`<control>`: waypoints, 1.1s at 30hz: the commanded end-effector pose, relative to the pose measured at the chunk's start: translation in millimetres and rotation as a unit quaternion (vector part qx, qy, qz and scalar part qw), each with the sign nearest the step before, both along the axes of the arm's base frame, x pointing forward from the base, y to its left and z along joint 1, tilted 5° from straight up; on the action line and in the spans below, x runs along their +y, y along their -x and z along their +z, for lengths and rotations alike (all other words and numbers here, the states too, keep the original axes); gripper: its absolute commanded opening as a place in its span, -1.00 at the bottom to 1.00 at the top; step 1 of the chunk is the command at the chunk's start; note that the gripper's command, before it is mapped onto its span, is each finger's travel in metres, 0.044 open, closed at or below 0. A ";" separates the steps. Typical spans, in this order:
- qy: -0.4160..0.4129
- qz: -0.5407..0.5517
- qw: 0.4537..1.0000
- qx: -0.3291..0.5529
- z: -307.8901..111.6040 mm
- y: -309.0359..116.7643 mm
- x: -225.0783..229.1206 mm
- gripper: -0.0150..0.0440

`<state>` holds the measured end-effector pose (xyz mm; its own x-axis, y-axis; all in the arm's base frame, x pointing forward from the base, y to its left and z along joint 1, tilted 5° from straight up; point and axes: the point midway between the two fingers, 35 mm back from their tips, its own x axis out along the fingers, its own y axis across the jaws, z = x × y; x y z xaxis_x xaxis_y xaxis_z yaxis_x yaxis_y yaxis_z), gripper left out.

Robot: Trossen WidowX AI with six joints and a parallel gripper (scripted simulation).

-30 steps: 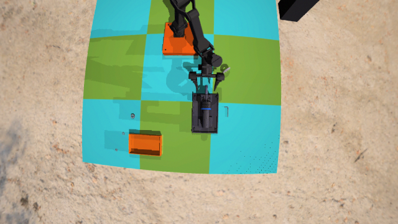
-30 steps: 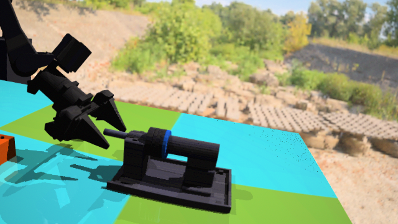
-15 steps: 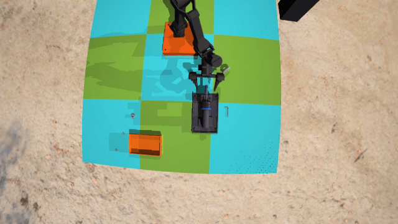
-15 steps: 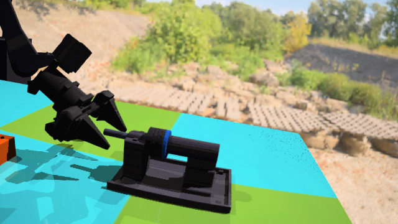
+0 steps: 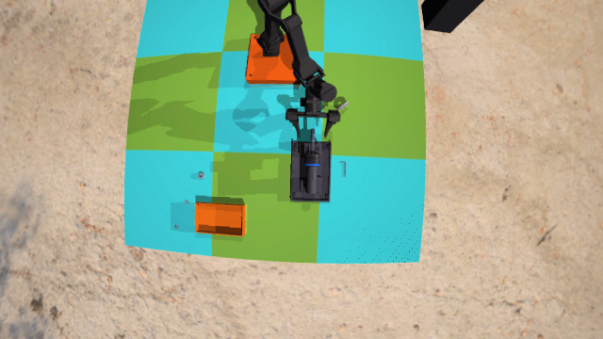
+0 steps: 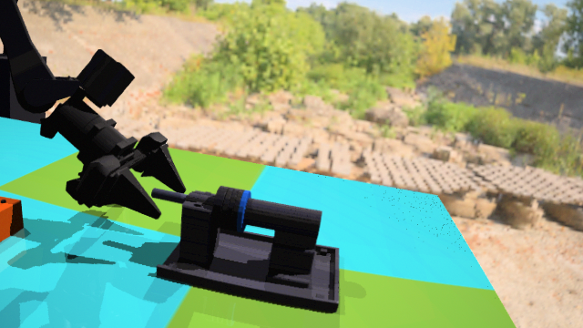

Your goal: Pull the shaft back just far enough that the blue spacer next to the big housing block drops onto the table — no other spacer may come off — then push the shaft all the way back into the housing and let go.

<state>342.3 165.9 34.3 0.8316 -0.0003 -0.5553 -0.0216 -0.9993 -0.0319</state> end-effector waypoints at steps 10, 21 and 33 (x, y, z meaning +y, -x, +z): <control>0.001 0.003 1.000 0.000 -6.0 -9.4 0.8 1.00; 0.001 0.003 1.000 0.000 -9.9 -15.2 0.6 1.00; 0.001 0.003 1.000 0.000 -9.9 -15.2 0.6 1.00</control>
<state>357.3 165.8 24.5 0.8320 -0.0005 -0.5548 -0.0218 -0.9993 -0.0317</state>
